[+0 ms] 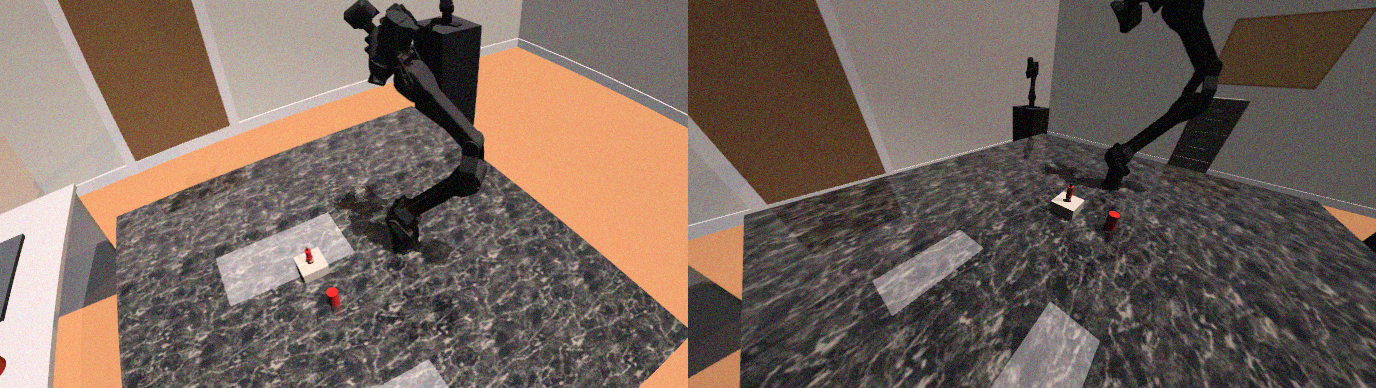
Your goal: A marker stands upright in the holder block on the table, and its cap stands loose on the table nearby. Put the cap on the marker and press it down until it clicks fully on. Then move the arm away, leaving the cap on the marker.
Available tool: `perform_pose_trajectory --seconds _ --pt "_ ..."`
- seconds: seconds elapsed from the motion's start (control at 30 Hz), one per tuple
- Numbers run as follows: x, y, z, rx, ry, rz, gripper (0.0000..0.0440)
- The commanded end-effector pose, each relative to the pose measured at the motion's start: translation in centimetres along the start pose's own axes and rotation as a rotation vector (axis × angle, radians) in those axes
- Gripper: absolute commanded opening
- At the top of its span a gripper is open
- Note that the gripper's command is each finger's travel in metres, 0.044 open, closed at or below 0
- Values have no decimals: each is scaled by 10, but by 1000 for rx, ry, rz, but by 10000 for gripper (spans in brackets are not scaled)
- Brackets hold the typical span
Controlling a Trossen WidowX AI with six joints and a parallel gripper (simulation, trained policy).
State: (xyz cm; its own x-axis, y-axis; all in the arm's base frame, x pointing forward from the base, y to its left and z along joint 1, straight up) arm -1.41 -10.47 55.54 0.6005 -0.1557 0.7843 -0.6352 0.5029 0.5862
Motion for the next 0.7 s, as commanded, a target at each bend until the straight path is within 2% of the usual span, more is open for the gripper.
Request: perform_pose_trajectory --seconds 0.0,0.67 --pt "4 -9 2 35 13 2 313" --pt "16 -51 -2 222 65 19 314"
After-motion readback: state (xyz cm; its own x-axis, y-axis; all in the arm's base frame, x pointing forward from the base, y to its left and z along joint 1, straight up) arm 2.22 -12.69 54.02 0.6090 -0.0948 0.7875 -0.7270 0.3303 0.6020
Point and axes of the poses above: the point midway between the two fingers, 35 mm back from their tips, its own z axis out along the fingers, its own x axis across the jaws, y = z × x, the point moved 7 cm from there along -z, back along the fingers
